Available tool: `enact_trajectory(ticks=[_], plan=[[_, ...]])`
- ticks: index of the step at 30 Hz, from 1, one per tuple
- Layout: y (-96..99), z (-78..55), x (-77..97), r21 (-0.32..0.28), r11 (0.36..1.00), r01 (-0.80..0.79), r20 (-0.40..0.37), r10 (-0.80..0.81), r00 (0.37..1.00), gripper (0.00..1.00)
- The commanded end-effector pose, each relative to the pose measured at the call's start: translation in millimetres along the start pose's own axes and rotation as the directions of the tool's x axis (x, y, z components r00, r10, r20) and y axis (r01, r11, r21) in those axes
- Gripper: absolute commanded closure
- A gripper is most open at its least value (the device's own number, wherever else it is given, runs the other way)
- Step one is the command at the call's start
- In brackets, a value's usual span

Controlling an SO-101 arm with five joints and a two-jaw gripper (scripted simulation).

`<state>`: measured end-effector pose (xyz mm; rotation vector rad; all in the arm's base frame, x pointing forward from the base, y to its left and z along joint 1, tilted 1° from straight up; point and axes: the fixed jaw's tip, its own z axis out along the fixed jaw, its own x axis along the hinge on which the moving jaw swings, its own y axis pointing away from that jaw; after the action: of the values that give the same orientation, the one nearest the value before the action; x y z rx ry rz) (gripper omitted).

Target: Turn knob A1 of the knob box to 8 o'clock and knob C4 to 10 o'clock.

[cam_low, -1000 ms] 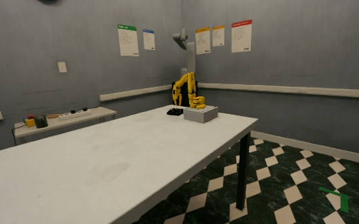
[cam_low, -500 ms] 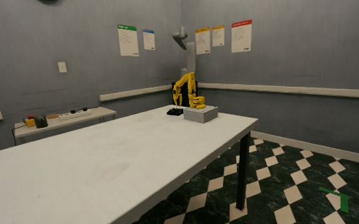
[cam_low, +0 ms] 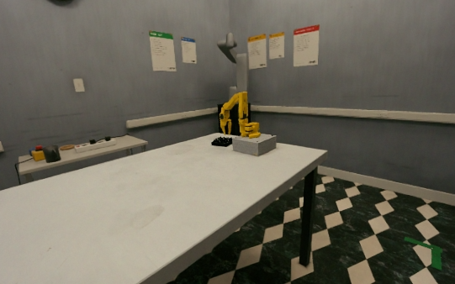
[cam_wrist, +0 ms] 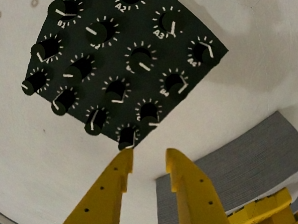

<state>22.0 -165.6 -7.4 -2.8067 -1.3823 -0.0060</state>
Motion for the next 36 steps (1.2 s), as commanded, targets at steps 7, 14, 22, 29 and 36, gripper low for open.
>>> enact_trajectory(ticks=[7,14,22,29,36], plan=[[0.1,-0.6,1.6,-0.006,1.0,-0.001,0.006,0.001,1.0,0.9],[0.2,2.4,1.5,-0.006,1.0,-0.001,0.006,0.001,1.0,0.9],[0.4,7.7,1.5,-0.006,1.0,-0.001,0.006,0.001,1.0,0.9],[0.4,13.0,1.6,-0.006,1.0,-0.001,0.006,0.001,1.0,0.9],[0.3,14.2,1.6,-0.006,1.0,-0.001,0.006,0.001,1.0,0.9]])
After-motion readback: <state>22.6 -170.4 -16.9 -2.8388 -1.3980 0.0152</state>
